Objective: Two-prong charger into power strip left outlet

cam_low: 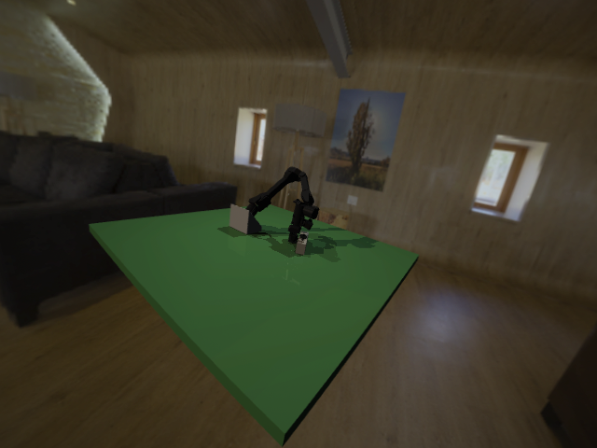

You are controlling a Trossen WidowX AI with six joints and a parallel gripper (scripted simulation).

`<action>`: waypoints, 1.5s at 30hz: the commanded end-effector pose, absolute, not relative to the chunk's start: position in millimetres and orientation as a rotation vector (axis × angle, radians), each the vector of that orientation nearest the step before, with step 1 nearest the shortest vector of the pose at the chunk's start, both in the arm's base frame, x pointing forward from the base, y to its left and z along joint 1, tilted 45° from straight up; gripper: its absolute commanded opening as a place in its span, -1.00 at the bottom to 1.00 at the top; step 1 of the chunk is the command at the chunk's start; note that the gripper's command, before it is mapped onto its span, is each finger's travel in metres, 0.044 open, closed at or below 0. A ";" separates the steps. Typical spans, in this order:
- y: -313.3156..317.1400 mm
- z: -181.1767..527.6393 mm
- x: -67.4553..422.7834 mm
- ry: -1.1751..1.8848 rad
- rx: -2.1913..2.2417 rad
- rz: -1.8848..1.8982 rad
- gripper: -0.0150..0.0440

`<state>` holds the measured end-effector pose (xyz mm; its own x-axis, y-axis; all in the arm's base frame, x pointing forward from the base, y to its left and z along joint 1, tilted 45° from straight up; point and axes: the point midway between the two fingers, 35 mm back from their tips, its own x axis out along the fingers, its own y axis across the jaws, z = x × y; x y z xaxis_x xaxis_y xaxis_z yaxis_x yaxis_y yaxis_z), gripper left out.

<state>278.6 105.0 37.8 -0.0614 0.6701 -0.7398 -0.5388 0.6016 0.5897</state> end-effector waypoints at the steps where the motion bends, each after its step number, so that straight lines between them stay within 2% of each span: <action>1: 105.9 39.3 280.6 1.297 0.132 0.992 -0.49; 45: 112.7 44.4 293.1 1.296 0.132 0.992 -0.49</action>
<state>282.6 107.2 39.7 -0.0826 0.6646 -0.7426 -0.5117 0.6112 0.6039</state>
